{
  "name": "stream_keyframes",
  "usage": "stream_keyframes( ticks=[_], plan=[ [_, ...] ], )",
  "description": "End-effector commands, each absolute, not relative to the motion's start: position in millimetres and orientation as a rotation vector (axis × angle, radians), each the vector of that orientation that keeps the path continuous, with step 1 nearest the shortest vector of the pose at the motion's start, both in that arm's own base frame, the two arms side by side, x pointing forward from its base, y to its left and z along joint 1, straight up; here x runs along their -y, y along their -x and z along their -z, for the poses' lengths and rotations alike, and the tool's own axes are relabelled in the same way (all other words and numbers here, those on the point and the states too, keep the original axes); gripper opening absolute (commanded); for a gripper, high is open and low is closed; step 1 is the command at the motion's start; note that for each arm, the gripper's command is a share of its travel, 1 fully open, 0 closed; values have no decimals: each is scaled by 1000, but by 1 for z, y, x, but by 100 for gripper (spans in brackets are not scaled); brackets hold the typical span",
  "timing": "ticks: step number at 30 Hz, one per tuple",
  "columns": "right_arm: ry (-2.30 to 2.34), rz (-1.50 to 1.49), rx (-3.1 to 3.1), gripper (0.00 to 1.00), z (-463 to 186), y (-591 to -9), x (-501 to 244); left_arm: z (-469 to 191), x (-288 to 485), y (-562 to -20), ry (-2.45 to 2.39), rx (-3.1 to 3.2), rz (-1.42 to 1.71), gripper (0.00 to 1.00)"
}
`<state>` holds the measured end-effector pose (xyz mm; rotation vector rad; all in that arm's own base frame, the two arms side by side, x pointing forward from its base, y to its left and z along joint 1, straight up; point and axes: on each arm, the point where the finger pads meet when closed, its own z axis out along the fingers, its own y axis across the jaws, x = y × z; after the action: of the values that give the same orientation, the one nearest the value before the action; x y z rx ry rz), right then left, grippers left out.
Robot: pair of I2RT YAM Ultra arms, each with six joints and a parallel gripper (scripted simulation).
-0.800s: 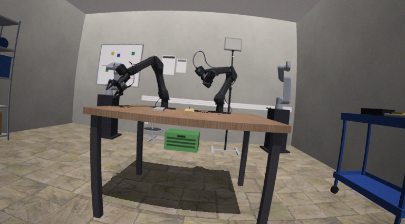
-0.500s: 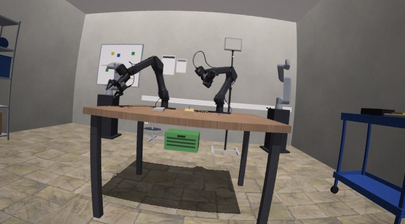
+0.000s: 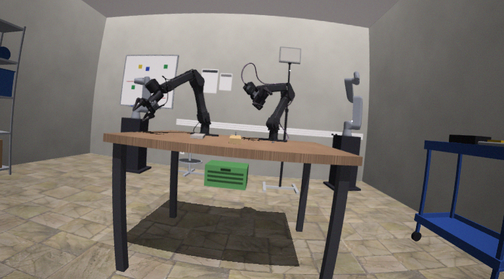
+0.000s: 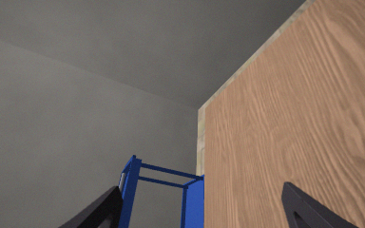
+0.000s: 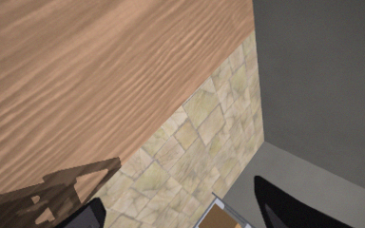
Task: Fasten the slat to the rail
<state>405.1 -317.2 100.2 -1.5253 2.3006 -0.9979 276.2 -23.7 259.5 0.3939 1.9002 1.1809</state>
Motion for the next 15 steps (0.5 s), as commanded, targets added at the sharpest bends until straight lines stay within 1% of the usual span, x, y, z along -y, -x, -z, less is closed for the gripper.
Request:
stream_keyframes(
  ticks=[1,15],
  plan=[
    [1374,1046,-2241,100,-137,-423,292,-271,26,-288,-290,-1921,-1038,100],
    [973,1000,-2137,100,-207,-445,227,-279,24,-318,-138,-1958,-735,100]
  ],
)
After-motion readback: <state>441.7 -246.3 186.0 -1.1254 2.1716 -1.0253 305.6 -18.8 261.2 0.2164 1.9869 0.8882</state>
